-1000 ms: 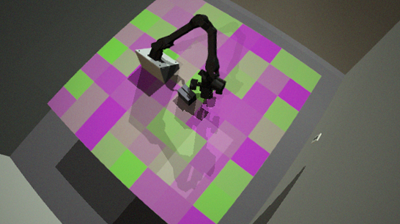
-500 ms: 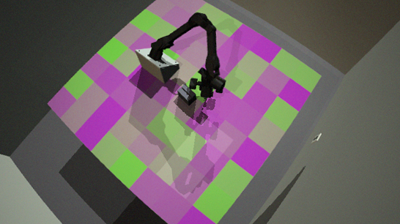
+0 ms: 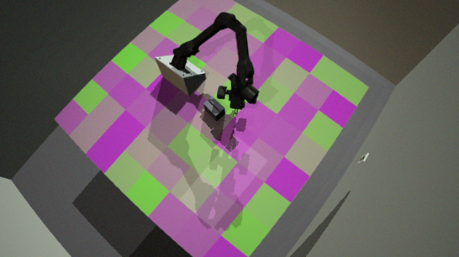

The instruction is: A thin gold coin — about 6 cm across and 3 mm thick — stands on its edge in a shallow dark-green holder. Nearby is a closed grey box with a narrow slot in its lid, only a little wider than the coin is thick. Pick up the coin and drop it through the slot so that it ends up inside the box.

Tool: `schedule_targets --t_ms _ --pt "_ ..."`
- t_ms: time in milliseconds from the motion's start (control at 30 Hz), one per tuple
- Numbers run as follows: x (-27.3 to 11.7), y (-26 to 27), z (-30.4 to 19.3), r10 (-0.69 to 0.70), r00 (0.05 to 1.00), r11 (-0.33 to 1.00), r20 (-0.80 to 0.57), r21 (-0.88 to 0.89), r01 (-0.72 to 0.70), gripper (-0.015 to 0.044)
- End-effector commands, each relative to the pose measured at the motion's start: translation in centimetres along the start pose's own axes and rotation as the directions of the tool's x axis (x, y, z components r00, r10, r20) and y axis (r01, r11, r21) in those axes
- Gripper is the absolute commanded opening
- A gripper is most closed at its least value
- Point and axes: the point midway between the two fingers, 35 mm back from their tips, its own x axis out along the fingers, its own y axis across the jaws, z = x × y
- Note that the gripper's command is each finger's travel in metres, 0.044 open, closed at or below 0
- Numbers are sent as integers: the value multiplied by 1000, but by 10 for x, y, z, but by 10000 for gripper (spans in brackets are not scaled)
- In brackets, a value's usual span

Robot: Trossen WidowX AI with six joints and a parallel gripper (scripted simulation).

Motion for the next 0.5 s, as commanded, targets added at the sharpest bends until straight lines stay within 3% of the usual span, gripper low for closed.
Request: schedule_targets --t_ms 0,467 --pt "-12 1 0 0 1000 1000 -1 0 0 0" --pt "-39 -1 -4 0 1000 1000 -14 -6 0 0"
